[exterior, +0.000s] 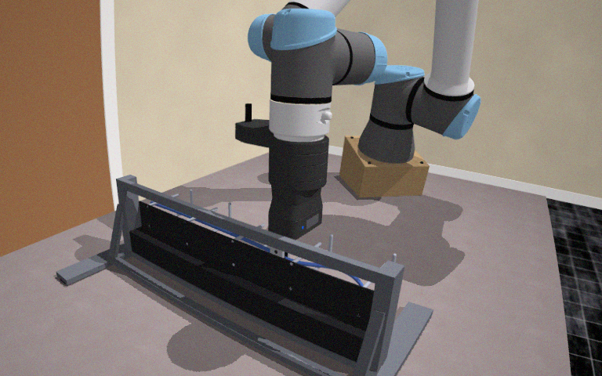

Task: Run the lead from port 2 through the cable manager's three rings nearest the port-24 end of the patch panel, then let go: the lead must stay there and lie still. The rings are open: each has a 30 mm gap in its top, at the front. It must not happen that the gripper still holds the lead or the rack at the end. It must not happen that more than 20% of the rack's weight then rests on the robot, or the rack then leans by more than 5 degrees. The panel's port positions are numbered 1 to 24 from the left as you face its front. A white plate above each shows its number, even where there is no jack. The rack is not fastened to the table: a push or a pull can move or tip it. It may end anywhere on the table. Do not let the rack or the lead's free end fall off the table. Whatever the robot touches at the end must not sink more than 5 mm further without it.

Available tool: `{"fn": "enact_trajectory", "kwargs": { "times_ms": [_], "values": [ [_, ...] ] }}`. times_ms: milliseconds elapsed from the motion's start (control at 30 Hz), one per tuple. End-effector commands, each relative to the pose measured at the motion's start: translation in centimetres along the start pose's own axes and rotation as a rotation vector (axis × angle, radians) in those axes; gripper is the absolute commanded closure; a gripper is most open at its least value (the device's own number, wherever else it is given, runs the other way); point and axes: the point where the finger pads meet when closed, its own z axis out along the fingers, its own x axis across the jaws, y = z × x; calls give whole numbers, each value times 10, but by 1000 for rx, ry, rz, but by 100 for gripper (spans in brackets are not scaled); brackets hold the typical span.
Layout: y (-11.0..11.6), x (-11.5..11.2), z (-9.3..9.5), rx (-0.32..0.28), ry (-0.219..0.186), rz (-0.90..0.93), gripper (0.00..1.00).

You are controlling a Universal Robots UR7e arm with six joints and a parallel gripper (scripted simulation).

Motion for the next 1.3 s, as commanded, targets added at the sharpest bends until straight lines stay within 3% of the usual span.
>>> {"fn": "enact_trajectory", "kwargs": {
  "times_ms": [0,100,133,1267],
  "values": [
    [1,-1,-1,-1,-3,-1,100],
    [1,-1,-1,-1,-3,-1,100],
    [1,-1,-1,-1,-3,-1,33],
    [1,-1,-1,-1,-3,-1,33]
  ]
}}
